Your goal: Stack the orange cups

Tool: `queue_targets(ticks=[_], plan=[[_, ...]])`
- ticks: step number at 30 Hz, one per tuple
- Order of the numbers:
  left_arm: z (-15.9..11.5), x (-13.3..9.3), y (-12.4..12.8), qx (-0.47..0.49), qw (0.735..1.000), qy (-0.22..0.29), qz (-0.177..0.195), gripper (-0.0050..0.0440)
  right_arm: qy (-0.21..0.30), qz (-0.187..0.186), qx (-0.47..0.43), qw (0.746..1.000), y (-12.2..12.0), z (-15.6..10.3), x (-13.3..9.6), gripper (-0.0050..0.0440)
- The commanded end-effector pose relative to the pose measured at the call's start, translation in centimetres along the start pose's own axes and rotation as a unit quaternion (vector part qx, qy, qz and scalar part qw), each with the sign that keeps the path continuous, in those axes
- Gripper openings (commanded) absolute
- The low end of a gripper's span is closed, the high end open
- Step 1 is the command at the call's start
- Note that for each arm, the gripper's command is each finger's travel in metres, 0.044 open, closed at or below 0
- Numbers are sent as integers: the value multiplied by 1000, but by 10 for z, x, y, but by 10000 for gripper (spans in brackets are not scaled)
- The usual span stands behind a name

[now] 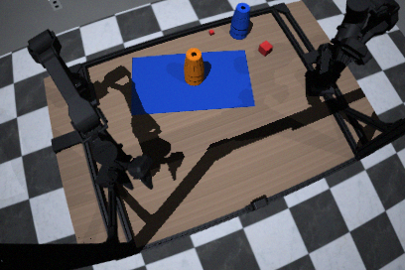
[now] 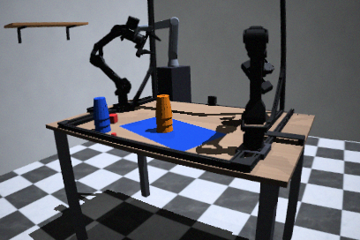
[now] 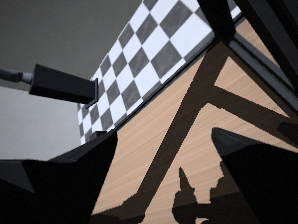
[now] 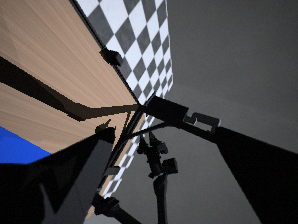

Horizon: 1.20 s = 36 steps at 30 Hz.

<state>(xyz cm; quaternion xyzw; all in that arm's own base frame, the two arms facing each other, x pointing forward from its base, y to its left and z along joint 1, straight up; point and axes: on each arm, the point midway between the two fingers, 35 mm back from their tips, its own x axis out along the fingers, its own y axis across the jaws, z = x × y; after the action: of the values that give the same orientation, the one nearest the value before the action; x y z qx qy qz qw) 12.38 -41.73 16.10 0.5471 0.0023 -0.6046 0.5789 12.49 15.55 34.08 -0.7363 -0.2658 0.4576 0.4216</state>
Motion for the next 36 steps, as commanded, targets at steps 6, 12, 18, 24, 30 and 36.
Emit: queue_targets(ticks=[6, 12, 18, 24, 30, 36], plan=[[0, 0, 0, 0, 1000, 0, 0, 400, 0, 0, 0, 1000, 0, 0, 0, 400], [0, 0, 0, 0, 1000, 0, 0, 400, 0, 0, 0, 1000, 0, 0, 0, 400], [0, 0, 0, 0, 1000, 0, 0, 424, 0, 0, 0, 1000, 0, 0, 0, 376], [-8, 1, 7, -17, 1000, 10, 1, 440, 11, -1, 22, 1000, 1, -4, -1, 232], [-44, 2, 36, -91, 995, 50, 5, 440, 59, -8, 116, 991, 5, -18, -5, 88], [-87, -2, 65, -176, 980, 94, 13, 440, 112, -27, 221, 968, 10, -34, -13, 0]])
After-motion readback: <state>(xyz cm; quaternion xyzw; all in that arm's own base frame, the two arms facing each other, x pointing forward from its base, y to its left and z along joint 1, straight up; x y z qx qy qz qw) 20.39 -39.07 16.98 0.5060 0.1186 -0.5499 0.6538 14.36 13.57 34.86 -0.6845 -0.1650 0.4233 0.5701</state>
